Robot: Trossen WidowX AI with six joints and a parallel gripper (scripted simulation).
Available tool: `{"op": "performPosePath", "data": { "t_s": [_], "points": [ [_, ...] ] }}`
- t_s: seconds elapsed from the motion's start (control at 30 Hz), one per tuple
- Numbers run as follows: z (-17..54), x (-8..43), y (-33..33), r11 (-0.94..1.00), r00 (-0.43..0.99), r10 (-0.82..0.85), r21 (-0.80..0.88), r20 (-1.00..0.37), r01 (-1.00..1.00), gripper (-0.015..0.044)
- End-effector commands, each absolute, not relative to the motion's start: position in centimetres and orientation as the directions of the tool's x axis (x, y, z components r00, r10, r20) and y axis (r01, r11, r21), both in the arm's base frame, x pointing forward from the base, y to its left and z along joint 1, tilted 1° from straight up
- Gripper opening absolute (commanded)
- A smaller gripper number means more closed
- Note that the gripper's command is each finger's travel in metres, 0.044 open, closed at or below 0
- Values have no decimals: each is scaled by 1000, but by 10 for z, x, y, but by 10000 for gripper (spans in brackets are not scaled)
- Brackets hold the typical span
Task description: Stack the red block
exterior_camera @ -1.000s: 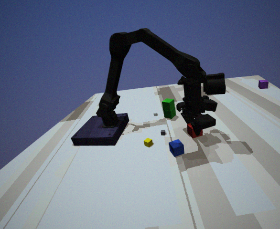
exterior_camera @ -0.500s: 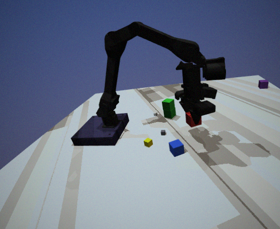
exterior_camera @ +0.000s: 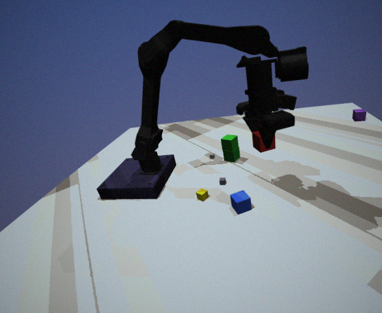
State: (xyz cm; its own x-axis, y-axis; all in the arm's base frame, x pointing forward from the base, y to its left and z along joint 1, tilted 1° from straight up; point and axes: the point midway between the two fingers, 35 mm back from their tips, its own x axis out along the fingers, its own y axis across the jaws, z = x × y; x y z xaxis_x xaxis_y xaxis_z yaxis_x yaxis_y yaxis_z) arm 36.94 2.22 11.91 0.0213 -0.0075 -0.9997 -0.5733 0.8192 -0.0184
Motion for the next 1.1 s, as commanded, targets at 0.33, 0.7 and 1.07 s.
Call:
{"op": "performPosePath", "data": {
  "t_s": [0.33,0.7,1.07],
  "points": [
    [121,345,66,822,17,10,-2,-1000,-570,0],
    [122,303,119,822,14,10,0,-1000,-569,0],
    [120,253,158,822,13,8,-1,-1000,-569,0]
  ]
}}
